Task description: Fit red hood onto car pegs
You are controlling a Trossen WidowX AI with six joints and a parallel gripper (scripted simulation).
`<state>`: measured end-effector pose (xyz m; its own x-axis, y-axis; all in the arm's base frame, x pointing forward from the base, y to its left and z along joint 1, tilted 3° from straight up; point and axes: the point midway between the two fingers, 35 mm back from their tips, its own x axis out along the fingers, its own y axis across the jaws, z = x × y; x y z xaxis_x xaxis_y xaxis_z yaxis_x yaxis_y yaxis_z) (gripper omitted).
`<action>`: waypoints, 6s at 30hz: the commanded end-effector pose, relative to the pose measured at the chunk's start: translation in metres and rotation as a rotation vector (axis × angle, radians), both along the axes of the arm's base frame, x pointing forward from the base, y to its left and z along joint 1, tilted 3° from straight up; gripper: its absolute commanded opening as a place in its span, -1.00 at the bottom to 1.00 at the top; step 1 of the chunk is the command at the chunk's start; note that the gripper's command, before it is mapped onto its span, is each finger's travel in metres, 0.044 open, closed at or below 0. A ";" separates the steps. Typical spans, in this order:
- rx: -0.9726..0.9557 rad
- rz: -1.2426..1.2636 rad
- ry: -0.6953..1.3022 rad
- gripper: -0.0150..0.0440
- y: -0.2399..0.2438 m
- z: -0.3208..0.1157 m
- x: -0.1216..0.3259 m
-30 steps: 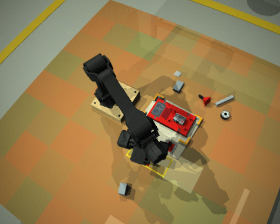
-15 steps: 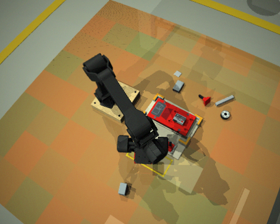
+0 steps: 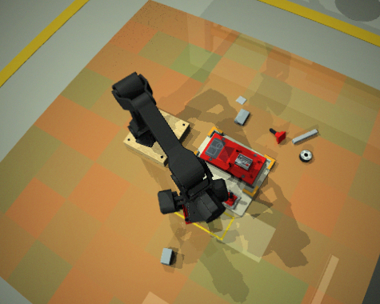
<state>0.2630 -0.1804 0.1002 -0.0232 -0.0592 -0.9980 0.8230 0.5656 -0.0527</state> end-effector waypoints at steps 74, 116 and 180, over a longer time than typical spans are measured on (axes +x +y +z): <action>0.021 0.892 0.047 -0.49 -0.006 -0.079 -0.008; 0.012 0.891 0.047 1.00 -0.006 -0.006 -0.004; -0.496 0.866 -0.875 1.00 -0.003 -0.041 -0.034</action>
<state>0.2292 -0.1843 0.0622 0.8405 -0.0950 -0.5334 0.0822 0.9955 -0.0478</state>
